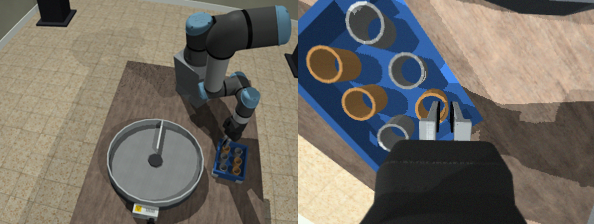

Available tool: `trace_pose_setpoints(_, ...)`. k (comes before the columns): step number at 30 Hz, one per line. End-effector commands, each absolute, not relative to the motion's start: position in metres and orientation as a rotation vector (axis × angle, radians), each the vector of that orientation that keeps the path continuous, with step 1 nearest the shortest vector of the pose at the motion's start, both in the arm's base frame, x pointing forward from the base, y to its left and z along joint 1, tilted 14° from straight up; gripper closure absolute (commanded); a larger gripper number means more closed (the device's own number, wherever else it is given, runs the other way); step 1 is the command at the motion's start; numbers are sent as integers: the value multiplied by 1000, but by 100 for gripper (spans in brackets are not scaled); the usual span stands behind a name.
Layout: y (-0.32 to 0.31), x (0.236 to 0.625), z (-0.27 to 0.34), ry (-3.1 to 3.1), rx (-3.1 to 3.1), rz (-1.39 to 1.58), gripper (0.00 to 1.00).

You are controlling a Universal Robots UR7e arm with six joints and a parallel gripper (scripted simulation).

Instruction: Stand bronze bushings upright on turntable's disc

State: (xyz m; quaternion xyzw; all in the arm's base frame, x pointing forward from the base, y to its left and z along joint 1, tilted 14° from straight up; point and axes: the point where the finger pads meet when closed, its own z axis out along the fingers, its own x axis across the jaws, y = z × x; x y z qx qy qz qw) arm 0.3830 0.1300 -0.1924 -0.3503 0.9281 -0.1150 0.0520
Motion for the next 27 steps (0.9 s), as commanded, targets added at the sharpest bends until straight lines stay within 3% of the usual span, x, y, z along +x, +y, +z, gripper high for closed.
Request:
trace_pose_setpoints(1,130,383,-192,2822,-1065,-350,64)
trace_pose_setpoints(27,126,388,-215,2822,-1065,-350,64)
